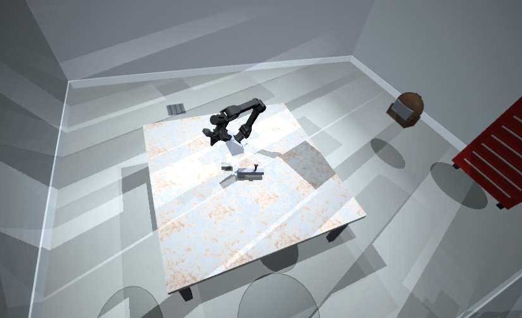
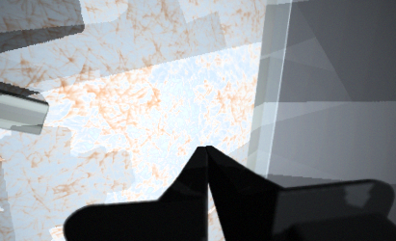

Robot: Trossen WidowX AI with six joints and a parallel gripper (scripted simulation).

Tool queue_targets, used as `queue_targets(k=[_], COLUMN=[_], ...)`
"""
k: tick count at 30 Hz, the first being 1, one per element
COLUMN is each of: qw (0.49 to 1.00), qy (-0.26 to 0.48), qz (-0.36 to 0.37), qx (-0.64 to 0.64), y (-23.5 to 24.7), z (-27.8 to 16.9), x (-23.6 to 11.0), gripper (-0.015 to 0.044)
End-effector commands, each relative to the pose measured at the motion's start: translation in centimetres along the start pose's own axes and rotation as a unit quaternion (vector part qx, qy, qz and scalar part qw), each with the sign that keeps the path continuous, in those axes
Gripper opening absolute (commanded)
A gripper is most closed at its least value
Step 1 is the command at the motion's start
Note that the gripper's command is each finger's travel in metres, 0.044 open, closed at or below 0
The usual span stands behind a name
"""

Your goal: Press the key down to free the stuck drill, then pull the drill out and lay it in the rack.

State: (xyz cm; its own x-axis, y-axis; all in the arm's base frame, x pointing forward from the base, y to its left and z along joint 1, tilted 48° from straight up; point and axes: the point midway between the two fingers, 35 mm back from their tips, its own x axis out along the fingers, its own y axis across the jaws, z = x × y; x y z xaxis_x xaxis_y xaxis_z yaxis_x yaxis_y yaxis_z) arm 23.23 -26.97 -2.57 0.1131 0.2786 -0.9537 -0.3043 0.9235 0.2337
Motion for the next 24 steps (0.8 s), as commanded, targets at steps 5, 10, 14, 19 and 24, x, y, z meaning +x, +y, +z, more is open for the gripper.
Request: queue_targets(k=[5,10,14,19,24], qw=[0.990,0.969,0.942,0.928,0.931], qy=[0.001,0.036,0.085,0.110,0.109], qz=[0.118,0.196,0.253,0.272,0.269], qx=[0.081,0.146,0.204,0.229,0.220], y=[10.1,17.7,24.1,26.9,26.5], z=[9.7,13.9,16.2,16.8,16.7], x=[0.7,0.5,-0.1,-0.5,-0.1], gripper=[0.0000,0.0000,0.0000,0.0000,0.0000])
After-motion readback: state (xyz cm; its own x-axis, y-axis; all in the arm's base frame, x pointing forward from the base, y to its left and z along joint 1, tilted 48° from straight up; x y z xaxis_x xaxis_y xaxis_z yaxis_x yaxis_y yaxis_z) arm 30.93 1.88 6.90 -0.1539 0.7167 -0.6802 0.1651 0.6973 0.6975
